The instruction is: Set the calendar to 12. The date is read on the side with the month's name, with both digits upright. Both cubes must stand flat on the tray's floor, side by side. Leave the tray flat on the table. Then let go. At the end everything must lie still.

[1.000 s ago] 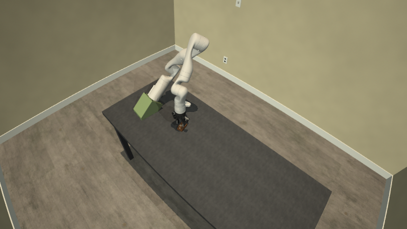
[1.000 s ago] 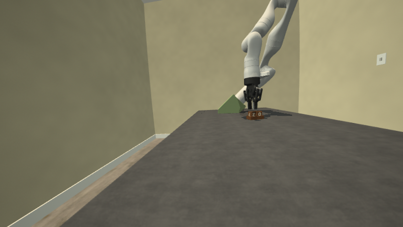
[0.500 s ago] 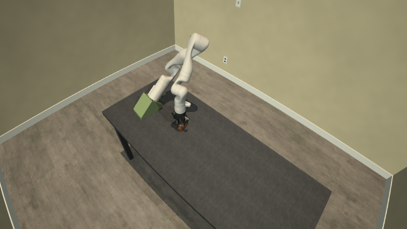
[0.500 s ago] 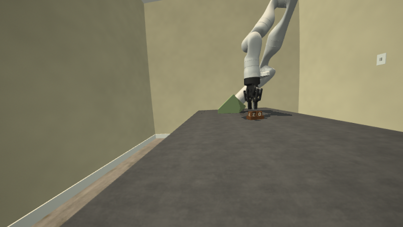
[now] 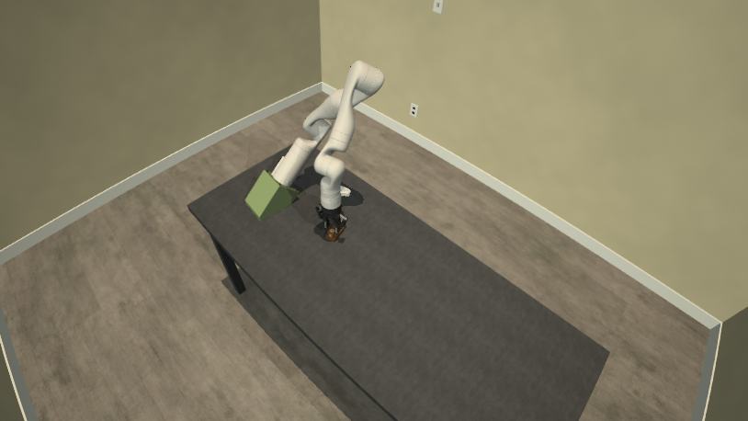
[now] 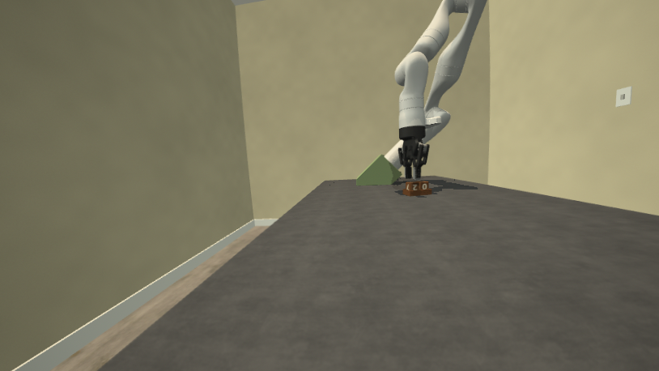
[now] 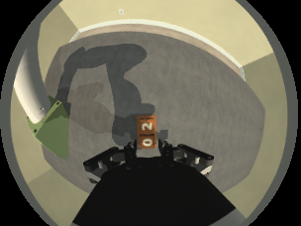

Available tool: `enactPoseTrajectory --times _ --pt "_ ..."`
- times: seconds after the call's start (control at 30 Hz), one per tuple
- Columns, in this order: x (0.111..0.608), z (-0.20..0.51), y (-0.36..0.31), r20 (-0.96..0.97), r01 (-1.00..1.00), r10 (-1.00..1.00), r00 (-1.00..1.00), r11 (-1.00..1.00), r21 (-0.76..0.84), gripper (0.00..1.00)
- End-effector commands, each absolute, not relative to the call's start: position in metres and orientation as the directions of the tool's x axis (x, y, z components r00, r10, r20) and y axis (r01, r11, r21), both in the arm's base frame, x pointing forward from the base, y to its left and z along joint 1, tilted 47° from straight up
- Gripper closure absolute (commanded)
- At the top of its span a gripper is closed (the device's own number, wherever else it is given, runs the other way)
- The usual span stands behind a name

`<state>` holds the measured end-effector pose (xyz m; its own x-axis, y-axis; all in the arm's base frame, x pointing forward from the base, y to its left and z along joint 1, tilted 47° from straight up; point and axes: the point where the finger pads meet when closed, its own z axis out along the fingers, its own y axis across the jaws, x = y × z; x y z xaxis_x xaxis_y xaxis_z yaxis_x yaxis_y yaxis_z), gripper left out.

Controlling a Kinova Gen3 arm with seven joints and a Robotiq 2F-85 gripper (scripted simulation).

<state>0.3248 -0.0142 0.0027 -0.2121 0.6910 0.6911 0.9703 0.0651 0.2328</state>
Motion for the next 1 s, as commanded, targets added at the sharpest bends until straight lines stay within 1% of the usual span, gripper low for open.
enactPoseTrajectory --times 0.0,0.97 --pt "0.325 0.003 -0.015 0.69 0.97 0.692 -0.212 0.064 0.233 0.54" --pt "0.328 -0.017 0.006 0.69 0.97 0.692 -0.212 0.064 0.233 0.54"
